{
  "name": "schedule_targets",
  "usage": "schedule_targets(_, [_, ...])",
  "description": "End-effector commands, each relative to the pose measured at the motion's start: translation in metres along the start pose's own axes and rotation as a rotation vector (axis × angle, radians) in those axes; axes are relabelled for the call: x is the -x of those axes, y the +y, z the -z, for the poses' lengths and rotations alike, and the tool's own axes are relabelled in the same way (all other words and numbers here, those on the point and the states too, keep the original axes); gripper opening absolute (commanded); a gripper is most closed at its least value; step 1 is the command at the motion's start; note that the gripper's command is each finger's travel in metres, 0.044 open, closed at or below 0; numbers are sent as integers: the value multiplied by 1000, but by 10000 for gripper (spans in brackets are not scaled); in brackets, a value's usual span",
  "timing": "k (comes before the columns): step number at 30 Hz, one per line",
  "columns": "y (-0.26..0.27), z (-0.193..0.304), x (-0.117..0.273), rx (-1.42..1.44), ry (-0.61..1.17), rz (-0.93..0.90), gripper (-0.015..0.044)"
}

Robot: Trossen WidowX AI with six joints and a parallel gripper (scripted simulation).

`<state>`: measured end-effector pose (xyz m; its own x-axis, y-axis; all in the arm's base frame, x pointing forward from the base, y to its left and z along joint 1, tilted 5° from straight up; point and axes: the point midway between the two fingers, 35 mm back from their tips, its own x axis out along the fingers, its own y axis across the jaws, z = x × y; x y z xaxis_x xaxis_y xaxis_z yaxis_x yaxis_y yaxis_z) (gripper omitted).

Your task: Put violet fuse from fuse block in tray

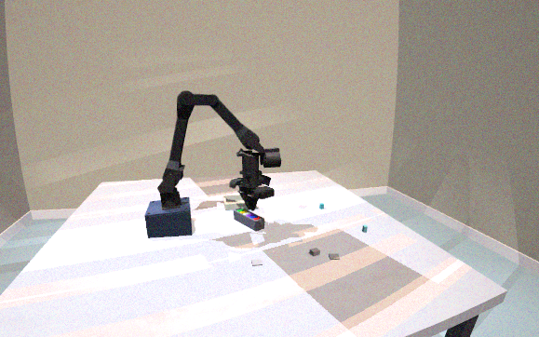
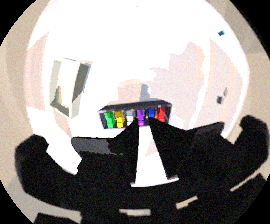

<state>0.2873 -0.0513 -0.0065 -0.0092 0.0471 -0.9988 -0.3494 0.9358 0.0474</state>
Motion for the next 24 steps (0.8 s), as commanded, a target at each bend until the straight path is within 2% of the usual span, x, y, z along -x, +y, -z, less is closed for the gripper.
schedule_targets(1, [3,3,-8,2,13,-13,71])
schedule_targets(24, [3,4,-17,2,13,-13,71])
